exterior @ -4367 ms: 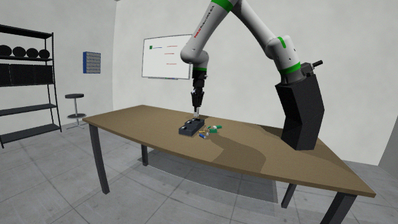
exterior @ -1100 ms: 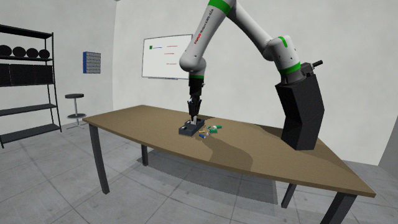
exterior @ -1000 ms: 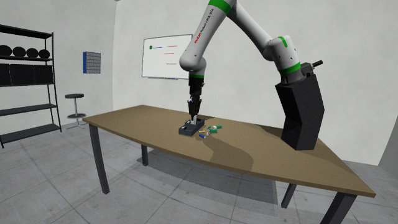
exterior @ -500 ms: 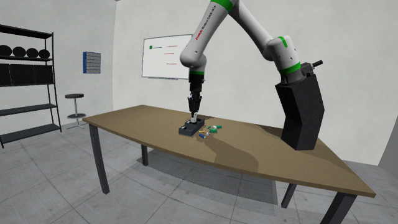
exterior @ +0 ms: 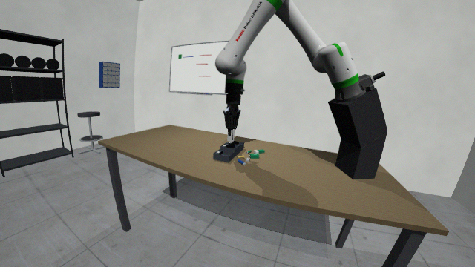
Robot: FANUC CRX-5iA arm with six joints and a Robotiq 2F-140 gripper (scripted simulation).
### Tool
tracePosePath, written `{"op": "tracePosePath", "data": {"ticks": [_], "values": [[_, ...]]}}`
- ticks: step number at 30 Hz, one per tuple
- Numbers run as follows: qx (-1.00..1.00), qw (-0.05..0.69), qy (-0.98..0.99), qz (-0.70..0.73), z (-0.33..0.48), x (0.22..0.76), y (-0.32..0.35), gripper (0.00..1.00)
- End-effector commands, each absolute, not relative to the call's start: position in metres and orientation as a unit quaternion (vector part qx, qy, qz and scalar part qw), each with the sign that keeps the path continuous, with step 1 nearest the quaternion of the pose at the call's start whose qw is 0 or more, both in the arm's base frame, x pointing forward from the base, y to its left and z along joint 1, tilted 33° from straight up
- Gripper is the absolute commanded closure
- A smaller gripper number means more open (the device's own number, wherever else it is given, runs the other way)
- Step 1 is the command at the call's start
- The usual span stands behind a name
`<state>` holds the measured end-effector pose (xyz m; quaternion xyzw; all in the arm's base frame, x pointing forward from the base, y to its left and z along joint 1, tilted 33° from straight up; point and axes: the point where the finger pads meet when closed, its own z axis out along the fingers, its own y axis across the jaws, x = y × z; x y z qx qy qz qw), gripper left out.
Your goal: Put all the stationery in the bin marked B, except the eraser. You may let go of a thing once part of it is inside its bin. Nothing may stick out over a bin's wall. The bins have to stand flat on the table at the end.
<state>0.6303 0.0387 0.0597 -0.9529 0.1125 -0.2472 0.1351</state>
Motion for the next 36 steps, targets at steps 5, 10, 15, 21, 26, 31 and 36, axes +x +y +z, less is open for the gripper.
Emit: {"op": "tracePosePath", "data": {"ticks": [5, 10, 15, 21, 26, 31, 36], "values": [[-0.953, 0.134, 0.113, -0.247, 0.066, 0.629, 0.069, 0.95], [-0.953, 0.134, 0.113, -0.247, 0.072, 0.628, 0.093, 0.95], [-0.953, 0.134, 0.113, -0.247, 0.076, 0.627, 0.112, 0.95], [-0.953, 0.134, 0.113, -0.247, 0.073, 0.629, 0.113, 0.95], [-0.953, 0.134, 0.113, -0.247, 0.062, 0.635, 0.115, 0.95], [-0.953, 0.134, 0.113, -0.247, 0.051, 0.642, 0.118, 0.95], [-0.953, 0.134, 0.113, -0.247, 0.044, 0.646, 0.120, 0.95]]}}
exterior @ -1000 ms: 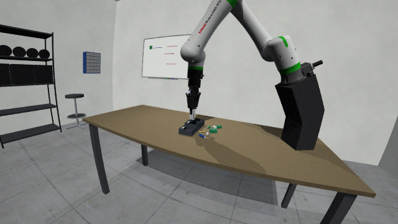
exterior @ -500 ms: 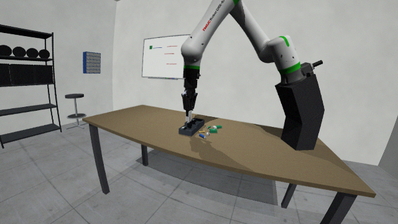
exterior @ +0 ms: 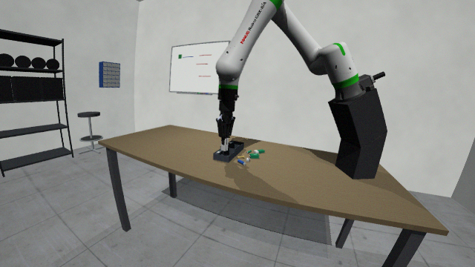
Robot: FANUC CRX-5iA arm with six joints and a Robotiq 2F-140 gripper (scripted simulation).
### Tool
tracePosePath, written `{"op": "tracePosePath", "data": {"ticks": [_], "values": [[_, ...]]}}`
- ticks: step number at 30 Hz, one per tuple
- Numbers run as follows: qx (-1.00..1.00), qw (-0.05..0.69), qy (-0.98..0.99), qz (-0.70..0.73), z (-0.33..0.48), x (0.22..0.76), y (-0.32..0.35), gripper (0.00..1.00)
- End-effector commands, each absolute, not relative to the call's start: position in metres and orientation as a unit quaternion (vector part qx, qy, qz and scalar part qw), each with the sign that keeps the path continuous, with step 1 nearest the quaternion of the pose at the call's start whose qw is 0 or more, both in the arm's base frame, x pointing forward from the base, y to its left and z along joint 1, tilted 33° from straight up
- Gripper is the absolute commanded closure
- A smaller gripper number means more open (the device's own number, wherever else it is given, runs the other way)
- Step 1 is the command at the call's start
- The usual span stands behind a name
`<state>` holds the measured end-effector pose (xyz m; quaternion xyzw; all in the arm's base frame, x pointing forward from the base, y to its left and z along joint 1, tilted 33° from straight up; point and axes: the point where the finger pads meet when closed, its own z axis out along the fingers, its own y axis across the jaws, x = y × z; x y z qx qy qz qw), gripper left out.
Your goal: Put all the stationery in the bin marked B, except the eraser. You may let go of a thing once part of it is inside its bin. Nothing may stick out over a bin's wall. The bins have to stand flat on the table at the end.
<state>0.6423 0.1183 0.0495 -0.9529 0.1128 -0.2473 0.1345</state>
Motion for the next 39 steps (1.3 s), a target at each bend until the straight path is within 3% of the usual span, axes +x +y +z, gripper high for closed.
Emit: {"op": "tracePosePath", "data": {"ticks": [1, 39], "values": [[-0.953, 0.134, 0.113, -0.247, 0.042, 0.647, 0.120, 0.95], [-0.953, 0.134, 0.113, -0.247, 0.026, 0.657, 0.124, 0.95]]}}
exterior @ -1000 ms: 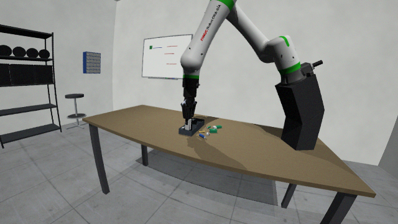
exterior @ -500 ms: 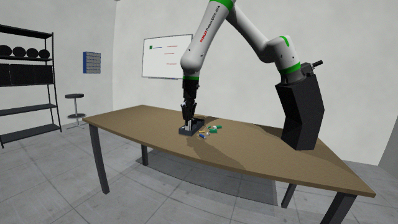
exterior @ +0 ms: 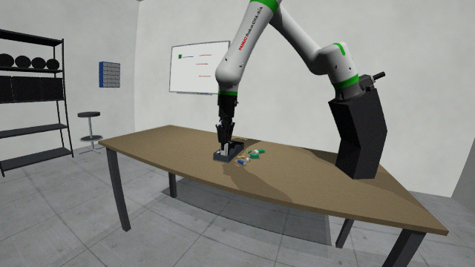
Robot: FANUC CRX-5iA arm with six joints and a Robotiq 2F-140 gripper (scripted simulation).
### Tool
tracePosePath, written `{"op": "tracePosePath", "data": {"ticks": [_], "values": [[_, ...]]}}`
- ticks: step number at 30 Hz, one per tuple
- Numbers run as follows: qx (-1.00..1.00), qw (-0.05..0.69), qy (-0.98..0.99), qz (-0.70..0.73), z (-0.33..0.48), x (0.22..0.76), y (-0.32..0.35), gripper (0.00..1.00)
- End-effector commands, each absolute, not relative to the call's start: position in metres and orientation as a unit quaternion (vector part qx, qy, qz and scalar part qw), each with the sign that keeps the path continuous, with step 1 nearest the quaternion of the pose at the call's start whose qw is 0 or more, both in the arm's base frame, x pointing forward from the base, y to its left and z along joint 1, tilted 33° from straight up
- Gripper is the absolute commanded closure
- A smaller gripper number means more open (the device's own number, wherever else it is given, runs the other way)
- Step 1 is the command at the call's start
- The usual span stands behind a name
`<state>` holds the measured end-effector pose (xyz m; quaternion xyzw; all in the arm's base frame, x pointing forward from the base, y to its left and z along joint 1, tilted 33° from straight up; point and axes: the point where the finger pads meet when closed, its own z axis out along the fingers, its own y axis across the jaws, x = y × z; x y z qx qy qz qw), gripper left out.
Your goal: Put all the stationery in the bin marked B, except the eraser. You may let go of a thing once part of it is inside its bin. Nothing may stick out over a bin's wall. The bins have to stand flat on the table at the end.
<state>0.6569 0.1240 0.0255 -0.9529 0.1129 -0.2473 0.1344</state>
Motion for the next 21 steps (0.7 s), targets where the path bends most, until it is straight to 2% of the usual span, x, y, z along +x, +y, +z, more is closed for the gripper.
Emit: {"op": "tracePosePath", "data": {"ticks": [1, 21], "values": [[-0.953, 0.134, 0.113, -0.247, 0.0257, 0.6570, 0.1240, 0.95], [-0.953, 0.134, 0.113, -0.247, 0.0279, 0.6556, 0.1234, 0.95]]}}
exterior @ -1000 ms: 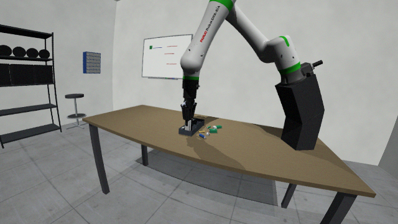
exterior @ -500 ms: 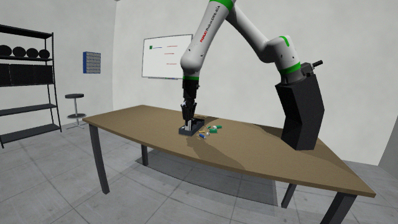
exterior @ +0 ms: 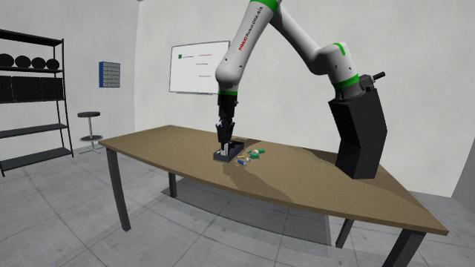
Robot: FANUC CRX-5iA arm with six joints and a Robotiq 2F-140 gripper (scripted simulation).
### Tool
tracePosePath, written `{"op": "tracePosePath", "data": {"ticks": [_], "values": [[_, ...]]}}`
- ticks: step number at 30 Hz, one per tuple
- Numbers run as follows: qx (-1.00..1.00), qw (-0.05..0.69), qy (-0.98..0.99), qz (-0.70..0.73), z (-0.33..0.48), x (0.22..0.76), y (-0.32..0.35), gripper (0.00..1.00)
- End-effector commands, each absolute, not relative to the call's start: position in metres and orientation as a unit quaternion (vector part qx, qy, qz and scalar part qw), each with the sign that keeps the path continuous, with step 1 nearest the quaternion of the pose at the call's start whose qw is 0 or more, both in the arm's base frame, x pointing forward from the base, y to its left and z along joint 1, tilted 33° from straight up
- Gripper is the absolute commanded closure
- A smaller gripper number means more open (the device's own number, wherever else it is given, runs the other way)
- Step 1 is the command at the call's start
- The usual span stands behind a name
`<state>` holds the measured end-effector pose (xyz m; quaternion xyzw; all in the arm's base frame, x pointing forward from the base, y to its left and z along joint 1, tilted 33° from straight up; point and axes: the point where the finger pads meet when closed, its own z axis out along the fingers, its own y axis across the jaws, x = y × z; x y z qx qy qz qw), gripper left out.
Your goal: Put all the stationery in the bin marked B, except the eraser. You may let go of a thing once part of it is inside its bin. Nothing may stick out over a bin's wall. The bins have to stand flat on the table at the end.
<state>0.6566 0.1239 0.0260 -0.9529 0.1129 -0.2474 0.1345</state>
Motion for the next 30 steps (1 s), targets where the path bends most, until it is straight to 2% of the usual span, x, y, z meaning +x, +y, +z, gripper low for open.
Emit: {"op": "tracePosePath", "data": {"ticks": [1, 30], "values": [[-0.953, 0.134, 0.113, -0.247, 0.029, 0.655, 0.123, 0.95], [-0.953, 0.134, 0.113, -0.247, 0.073, 0.629, 0.113, 0.95]]}}
